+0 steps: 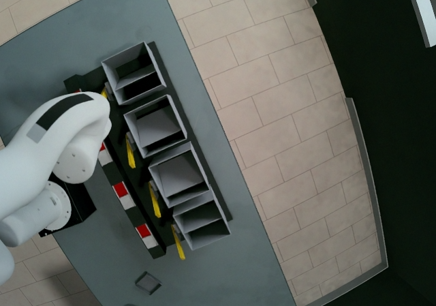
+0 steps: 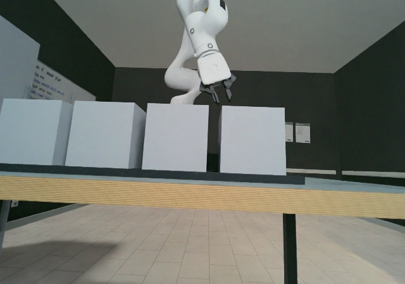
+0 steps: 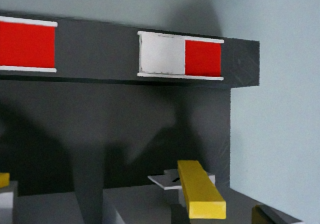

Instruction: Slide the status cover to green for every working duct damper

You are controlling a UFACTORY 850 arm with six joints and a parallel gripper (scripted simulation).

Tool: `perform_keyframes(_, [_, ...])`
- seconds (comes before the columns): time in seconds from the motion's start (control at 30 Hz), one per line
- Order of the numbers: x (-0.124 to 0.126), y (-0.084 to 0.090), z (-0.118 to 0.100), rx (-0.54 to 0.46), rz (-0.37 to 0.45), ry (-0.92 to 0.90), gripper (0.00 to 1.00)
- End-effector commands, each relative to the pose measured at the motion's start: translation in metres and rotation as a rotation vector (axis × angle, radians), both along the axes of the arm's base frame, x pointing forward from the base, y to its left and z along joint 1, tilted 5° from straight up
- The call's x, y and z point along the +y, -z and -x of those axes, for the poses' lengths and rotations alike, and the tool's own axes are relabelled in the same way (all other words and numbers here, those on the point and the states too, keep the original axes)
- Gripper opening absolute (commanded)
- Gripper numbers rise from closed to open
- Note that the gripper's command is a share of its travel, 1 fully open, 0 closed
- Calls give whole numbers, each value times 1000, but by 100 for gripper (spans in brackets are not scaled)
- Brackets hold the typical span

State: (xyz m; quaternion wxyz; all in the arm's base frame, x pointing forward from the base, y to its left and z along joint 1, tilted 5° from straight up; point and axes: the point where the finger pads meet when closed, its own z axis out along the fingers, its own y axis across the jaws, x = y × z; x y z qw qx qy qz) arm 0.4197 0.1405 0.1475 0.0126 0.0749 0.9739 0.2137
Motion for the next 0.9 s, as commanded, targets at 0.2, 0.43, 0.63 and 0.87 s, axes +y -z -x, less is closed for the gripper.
perform_keyframes(0.2, [0, 0, 0, -15, -19, 0, 39])
perform_keyframes(0.43, [1, 1, 0, -15, -19, 0, 39])
perform_keyframes(0.63, [2, 4, 0, -15, -20, -1, 39])
perform_keyframes(0.87, [7, 14, -1, -15, -20, -1, 39])
